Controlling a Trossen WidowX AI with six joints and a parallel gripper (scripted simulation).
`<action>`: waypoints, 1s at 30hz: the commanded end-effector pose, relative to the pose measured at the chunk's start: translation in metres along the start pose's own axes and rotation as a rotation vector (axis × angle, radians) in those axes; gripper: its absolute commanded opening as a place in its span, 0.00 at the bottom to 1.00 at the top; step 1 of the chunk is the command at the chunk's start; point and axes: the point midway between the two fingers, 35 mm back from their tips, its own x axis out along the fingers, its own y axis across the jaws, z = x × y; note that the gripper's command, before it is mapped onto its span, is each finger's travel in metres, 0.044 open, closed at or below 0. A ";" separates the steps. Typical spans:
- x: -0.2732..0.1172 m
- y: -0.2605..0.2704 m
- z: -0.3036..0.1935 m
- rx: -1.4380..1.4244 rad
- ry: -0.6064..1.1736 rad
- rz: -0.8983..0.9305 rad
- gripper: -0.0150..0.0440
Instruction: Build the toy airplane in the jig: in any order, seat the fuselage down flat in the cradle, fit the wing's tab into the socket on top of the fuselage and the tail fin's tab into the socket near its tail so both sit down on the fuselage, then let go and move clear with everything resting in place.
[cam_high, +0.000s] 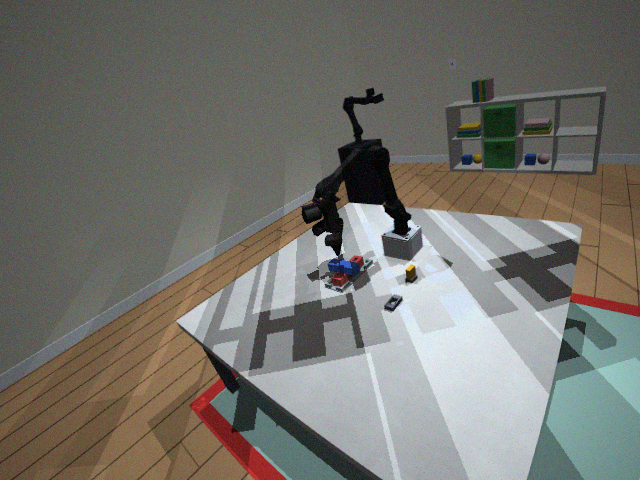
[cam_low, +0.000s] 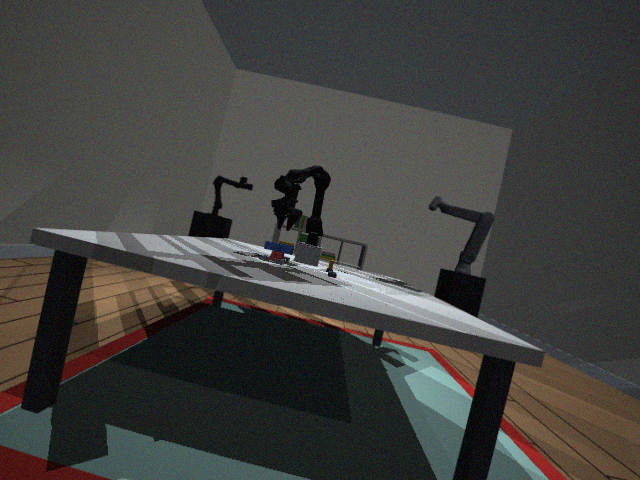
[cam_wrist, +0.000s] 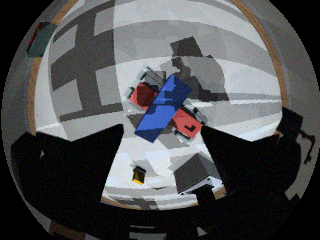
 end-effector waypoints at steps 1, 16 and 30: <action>0.002 0.001 0.001 -0.781 0.001 0.002 1.00; 0.002 0.001 0.001 -0.846 0.001 0.002 1.00; -0.001 0.051 -0.067 -0.846 0.004 0.005 1.00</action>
